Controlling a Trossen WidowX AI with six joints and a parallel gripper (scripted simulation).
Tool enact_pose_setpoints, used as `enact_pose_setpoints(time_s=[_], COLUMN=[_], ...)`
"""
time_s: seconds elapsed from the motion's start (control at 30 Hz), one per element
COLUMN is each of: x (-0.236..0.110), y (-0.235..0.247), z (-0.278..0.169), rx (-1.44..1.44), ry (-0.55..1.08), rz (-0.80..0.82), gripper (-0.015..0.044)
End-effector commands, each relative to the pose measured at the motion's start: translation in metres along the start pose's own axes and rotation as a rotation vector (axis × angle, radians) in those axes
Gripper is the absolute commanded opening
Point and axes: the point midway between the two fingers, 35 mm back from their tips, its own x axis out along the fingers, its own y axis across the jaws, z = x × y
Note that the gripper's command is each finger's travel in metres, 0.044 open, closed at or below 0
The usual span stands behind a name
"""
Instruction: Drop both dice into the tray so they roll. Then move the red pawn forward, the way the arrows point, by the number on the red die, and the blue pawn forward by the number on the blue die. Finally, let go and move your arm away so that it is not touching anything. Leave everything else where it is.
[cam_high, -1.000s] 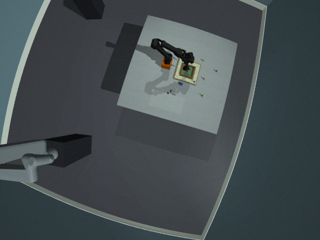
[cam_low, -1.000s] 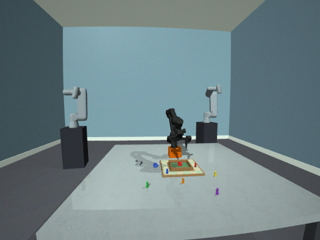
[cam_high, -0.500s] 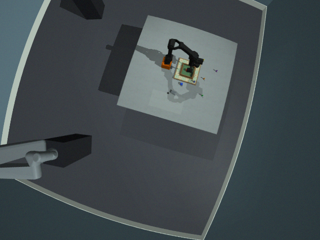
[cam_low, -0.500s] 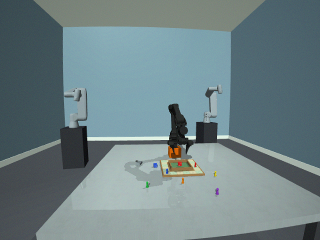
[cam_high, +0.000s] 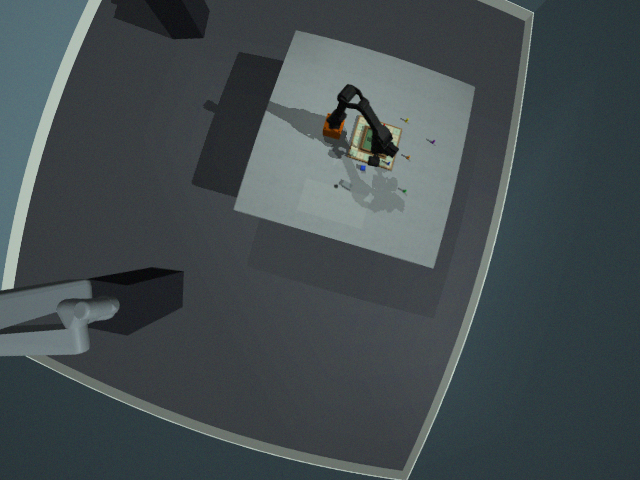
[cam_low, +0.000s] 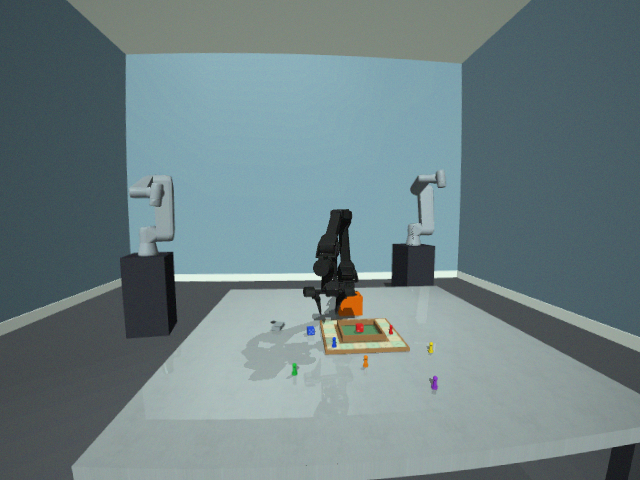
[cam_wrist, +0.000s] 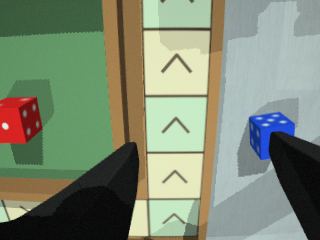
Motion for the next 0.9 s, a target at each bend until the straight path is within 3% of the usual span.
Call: enact_pose_setpoints(time_s=[0.0, 0.13, 0.87], x=[0.01, 0.016, 0.056], y=[-0.04, -0.065, -0.063], z=[-0.016, -0.031, -0.036], rx=[-0.03, -0.072, -0.077], ry=[0.019, 0.052, 0.056], rz=[0.013, 0.022, 0.024], gripper=[0.0275, 0.0275, 0.0275])
